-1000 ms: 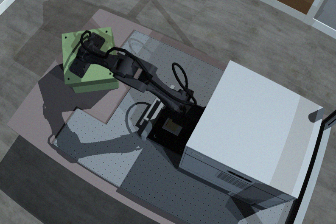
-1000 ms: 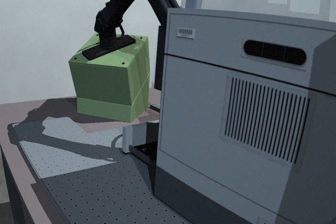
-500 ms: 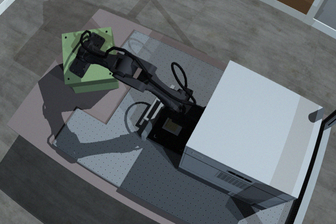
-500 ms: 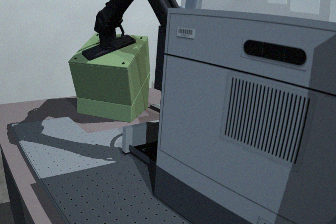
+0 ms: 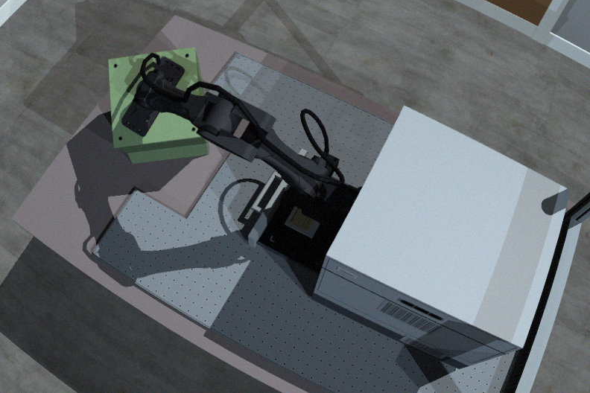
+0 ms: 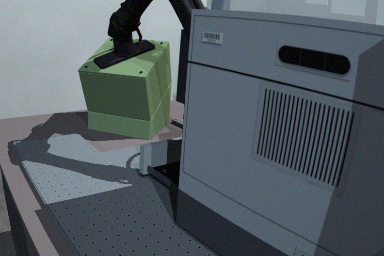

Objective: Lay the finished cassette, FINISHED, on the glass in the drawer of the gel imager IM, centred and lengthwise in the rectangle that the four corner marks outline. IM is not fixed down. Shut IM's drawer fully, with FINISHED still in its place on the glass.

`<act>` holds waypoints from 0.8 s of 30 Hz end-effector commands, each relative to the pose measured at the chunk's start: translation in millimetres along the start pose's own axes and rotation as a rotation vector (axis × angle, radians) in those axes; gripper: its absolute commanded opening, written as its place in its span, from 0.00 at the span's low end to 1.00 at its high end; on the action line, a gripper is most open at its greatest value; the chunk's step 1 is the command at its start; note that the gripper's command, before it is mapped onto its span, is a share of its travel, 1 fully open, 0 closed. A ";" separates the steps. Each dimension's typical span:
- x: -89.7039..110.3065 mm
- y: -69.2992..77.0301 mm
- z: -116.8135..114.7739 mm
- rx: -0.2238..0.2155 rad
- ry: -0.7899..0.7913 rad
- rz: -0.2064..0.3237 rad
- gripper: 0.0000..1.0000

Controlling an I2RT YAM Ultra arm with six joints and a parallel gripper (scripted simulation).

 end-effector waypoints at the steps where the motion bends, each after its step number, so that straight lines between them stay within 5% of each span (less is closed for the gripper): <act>1: -0.1 4.8 -3.9 0.017 0.001 -0.007 0.91; 24: -4.8 9.6 -1.9 0.026 0.009 -0.018 0.91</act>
Point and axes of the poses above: the point where the finger pads meet when closed, its own y axis back along the fingers, its own z axis across the jaws, x = y × z, the point moved 3 cm from there along y, back along the fingers, and after that the axes turned 2 degrees about y, right-handed, at the moved point
